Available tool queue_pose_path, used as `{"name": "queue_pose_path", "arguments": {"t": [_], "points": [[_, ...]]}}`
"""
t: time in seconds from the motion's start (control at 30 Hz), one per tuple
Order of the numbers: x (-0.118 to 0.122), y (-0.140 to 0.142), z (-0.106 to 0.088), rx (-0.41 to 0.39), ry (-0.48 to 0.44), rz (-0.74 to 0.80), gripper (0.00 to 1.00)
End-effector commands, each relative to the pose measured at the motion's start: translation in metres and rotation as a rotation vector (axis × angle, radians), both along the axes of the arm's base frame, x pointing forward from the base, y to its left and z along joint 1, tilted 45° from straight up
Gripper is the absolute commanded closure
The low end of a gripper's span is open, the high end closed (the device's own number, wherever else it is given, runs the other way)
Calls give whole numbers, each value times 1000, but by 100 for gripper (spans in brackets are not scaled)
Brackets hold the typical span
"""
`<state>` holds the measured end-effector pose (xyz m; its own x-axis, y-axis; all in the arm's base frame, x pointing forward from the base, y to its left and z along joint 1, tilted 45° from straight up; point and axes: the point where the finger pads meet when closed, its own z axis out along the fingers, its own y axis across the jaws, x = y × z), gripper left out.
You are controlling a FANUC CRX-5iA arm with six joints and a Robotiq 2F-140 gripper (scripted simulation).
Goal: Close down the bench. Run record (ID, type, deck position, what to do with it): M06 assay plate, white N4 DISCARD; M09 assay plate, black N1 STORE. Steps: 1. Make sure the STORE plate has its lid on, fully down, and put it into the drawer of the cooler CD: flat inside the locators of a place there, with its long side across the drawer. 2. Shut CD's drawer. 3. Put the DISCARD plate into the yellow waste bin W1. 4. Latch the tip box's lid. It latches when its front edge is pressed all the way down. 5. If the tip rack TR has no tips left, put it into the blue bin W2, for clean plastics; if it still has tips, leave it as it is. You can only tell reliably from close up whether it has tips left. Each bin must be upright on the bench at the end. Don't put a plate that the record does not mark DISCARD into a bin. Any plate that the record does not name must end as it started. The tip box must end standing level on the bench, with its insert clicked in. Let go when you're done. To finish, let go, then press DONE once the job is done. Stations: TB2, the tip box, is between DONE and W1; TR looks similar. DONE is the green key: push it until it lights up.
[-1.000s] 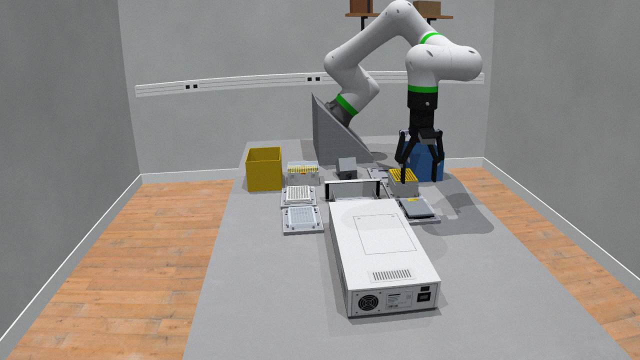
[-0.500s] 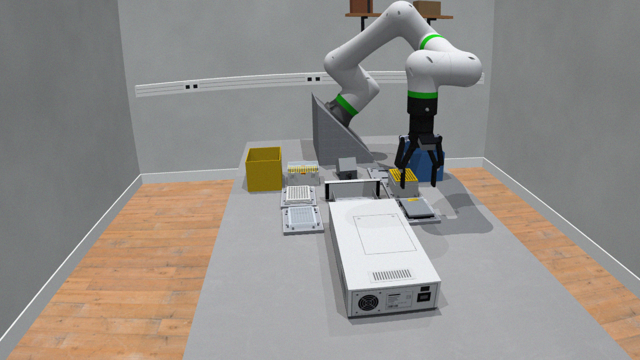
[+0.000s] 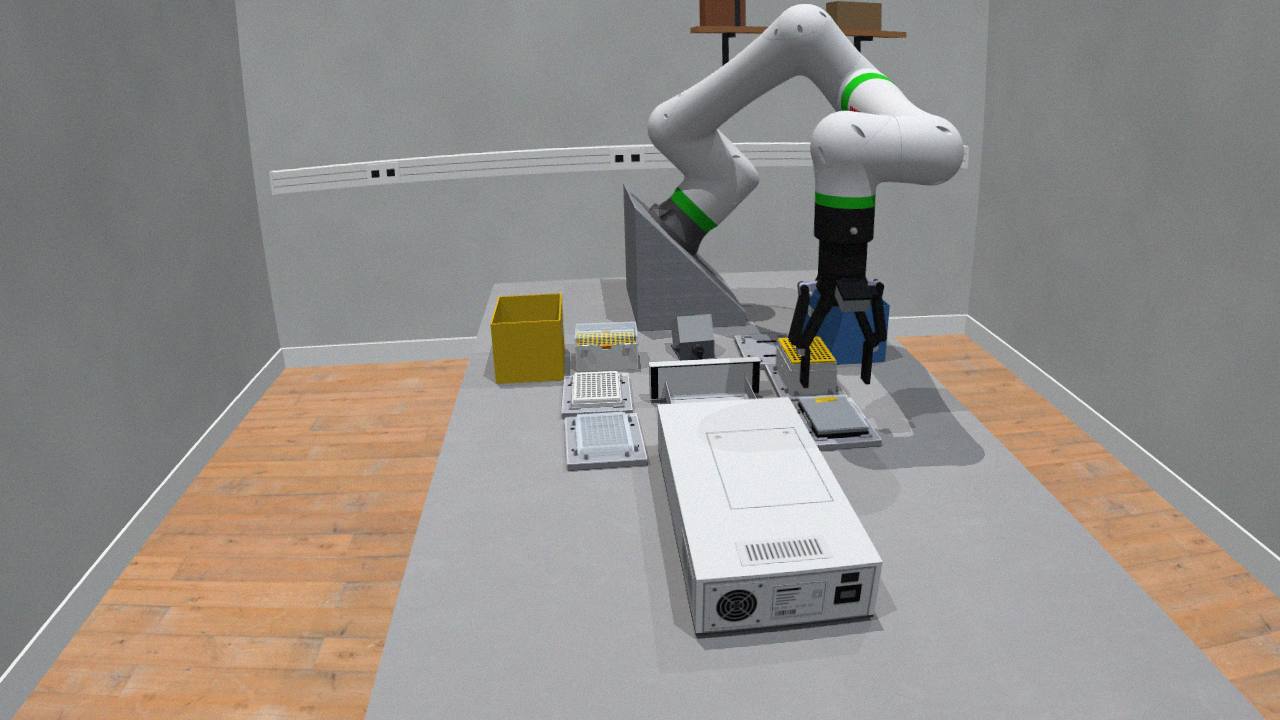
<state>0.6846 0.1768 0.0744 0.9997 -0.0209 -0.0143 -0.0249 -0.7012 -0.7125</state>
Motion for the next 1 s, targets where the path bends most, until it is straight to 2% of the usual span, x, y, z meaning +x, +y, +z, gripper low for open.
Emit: {"name": "queue_pose_path", "arguments": {"t": [0.0, 0.97], "points": [[1, 2, -2, -1, -2, -1, 30], [1, 26, -26, -1, -2, -1, 30]]}}
